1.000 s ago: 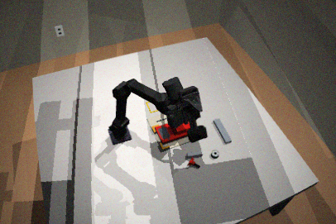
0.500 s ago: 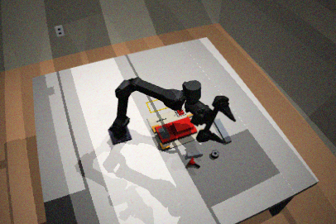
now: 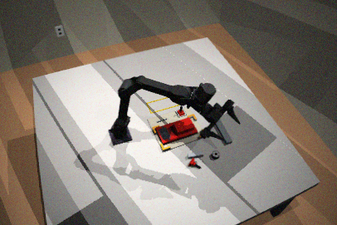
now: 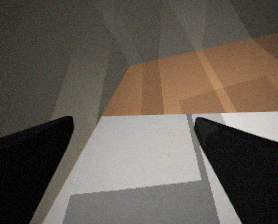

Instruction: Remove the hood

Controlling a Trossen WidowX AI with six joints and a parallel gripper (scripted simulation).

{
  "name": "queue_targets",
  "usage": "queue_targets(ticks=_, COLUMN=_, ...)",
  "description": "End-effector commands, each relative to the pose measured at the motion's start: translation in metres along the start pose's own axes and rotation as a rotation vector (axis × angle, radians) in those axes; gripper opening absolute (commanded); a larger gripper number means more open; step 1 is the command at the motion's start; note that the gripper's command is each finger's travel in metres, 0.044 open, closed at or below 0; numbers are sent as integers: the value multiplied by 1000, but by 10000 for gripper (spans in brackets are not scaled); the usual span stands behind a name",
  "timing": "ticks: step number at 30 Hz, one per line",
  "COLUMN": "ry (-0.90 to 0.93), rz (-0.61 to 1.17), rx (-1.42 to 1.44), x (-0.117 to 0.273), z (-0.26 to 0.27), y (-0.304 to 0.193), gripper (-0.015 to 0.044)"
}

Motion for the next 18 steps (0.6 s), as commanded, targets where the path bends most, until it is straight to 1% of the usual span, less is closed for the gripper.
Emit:
queue_targets(ticks=1, ry=9, rz=161, rx=168, x=4, z=7, y=-44, gripper=440)
queue_targets(ticks=10, ry=68, rz=467, rx=500, x=28, z=15, y=-123, gripper=440)
queue_targets(ticks=18, ry=167, rz=744, rx=796, x=66, z=13, y=-187, gripper=440)
Point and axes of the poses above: the point midway between the two fingers, 35 mm back from their tips, its own x axis back along the fingers, its own z axis across the jaws, y = z × x, the point moved 2 cm from there along x, back along the fingers, and after that the axes turned 5 degrees about x, right-handed, at the moved point
